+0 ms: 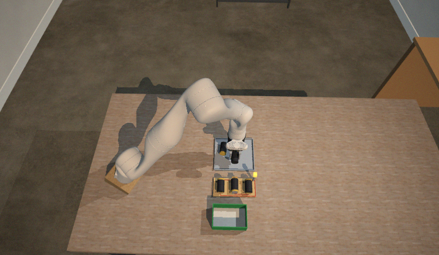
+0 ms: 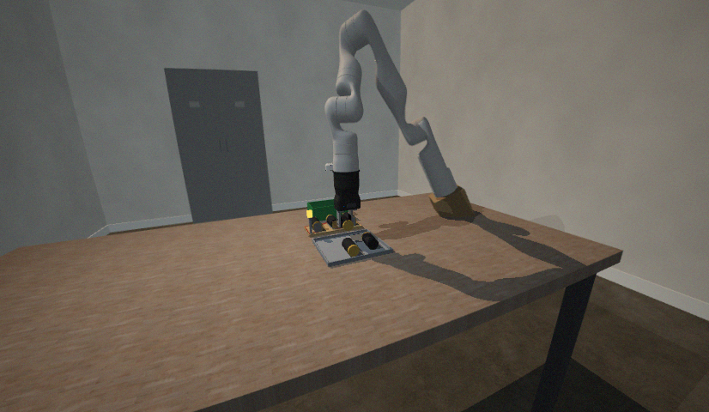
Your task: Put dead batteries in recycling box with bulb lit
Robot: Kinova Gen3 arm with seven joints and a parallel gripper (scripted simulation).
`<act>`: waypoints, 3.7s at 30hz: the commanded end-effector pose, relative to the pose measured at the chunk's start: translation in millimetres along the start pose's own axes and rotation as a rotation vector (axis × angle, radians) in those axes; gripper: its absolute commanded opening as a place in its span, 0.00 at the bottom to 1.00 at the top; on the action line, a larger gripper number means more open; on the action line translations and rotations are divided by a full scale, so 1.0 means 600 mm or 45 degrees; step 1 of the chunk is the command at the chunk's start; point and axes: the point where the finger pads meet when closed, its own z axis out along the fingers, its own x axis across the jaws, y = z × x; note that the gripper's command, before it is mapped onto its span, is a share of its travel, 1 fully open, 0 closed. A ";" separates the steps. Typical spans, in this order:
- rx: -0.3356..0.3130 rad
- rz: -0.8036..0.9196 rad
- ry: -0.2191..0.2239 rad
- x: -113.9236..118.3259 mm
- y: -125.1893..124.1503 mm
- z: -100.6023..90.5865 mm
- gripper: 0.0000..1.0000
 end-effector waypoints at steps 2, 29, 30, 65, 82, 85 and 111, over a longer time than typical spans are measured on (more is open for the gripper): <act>-0.002 0.000 -0.002 -0.001 0.001 -0.001 0.57; -0.002 0.000 -0.002 -0.002 0.001 -0.001 0.57; -0.002 0.000 -0.002 -0.002 0.001 -0.001 0.57; -0.002 0.000 -0.002 -0.002 0.001 0.010 0.57; -0.002 0.000 -0.002 -0.002 0.001 0.074 0.57; -0.002 0.000 -0.002 -0.002 0.001 0.074 0.57; -0.002 0.000 -0.002 -0.002 0.001 0.074 0.90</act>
